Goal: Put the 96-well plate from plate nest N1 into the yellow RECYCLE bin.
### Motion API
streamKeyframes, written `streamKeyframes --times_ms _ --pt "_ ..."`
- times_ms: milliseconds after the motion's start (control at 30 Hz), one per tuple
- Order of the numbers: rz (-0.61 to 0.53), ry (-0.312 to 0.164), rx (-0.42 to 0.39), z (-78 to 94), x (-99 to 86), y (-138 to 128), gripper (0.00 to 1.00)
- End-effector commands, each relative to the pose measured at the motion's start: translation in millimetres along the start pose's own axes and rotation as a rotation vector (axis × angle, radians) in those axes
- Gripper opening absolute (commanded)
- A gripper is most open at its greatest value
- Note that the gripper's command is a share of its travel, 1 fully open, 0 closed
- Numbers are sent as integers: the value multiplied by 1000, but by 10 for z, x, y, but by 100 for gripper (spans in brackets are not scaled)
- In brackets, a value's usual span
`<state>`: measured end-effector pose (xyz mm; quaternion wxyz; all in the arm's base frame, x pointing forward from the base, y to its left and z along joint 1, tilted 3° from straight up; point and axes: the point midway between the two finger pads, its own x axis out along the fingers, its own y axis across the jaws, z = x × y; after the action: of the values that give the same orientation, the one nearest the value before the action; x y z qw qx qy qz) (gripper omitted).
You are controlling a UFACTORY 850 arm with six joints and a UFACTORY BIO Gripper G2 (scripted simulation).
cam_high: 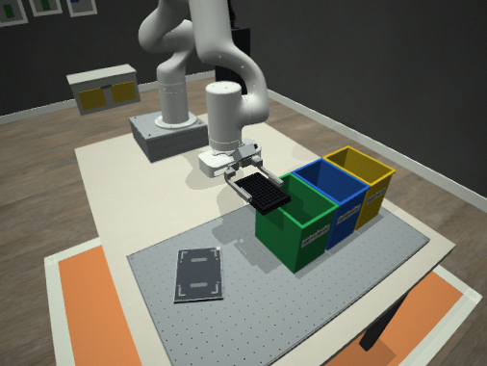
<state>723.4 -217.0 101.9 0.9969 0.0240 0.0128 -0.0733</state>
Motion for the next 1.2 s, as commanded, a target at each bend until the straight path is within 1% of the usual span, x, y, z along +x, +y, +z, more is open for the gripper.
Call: streamKeyframes --times_ms 0,500,567,1067,1167 --pt "0 -2 -1 10 16 74 0" --pt "0 -2 -1 1 74 571 0" --pt "0 -2 -1 1 74 571 0" --pt "0 -2 -1 -8 132 1068 0" --pt "0 -2 -1 -9 136 1101 0"
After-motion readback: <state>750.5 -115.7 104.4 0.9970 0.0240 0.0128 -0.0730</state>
